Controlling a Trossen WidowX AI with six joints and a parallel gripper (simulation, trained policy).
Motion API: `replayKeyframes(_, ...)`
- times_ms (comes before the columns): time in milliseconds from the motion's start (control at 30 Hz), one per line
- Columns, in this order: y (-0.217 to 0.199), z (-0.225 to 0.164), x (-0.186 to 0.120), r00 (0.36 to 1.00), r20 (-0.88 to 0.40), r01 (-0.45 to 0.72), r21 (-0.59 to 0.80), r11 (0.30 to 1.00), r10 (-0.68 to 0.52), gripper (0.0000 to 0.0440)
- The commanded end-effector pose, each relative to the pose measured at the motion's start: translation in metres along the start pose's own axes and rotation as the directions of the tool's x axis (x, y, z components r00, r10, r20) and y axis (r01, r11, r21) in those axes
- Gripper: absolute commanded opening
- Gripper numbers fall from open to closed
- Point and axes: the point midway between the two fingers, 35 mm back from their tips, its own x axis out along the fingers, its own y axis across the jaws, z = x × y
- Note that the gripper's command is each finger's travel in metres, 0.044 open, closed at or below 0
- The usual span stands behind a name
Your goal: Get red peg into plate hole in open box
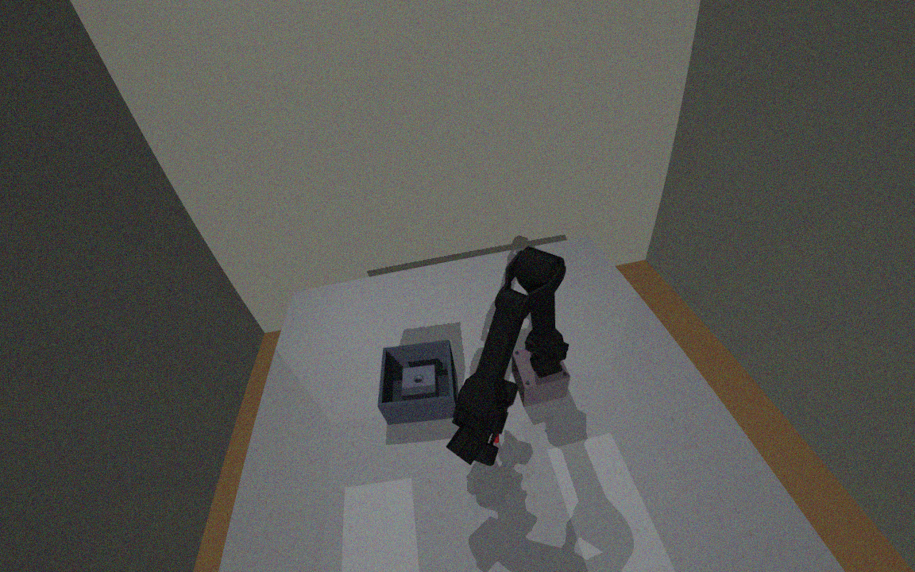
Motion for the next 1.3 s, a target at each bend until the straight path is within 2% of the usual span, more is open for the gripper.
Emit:
replayKeyframes(0, 0.002, 0.0, 0.01, 1.0, 0.01, -0.002, 0.007, 1.0, 0.002, 0.0413)
replayKeyframes(467, -0.002, -0.007, 0.039, 0.998, -0.016, 0.057, 0.016, 0.998, -0.057, 0.0055)
replayKeyframes(567, -0.006, -0.008, 0.04, 0.996, -0.022, 0.088, 0.013, 0.996, -0.087, 0.0)
replayKeyframes(1267, -0.015, 0.044, -0.037, 0.989, 0.117, 0.084, 0.051, 0.995, -0.089, 0.0)
